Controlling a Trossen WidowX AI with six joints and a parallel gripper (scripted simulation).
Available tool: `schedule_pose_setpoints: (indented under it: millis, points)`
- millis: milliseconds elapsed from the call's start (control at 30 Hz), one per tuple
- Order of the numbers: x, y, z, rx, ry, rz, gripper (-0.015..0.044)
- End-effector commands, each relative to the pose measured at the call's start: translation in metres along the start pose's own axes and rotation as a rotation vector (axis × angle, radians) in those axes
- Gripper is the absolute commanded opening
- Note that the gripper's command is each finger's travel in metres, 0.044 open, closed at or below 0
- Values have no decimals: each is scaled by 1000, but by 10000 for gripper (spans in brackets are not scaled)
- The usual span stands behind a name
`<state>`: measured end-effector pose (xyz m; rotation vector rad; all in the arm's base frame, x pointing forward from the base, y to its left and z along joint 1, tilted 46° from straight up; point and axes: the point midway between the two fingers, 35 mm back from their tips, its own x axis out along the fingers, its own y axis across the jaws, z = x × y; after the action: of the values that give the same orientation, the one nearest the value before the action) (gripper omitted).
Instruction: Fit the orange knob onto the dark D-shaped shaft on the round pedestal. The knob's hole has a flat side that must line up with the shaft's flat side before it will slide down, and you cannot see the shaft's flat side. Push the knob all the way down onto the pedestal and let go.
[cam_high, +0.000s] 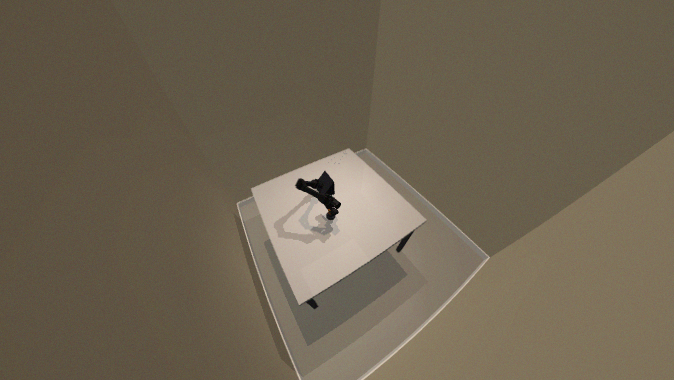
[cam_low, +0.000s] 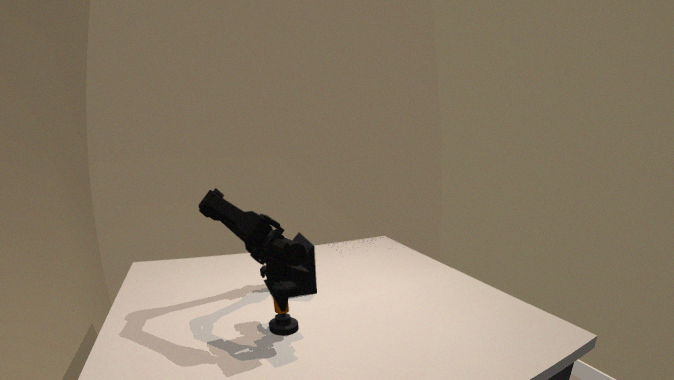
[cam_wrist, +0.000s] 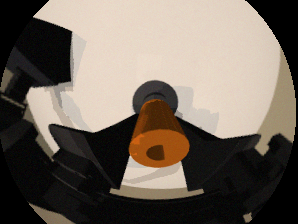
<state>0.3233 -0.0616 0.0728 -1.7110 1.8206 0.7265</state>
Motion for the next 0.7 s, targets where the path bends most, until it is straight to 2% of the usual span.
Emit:
schedule_pose_setpoints:
  millis: [0, 233, 667]
  points:
    - [-4, 0, 1, -7, 1, -6, 0]
    - [-5, -2, 2, -207, 2, -6, 0]
    - [1, -1, 1, -207, 2, -6, 0]
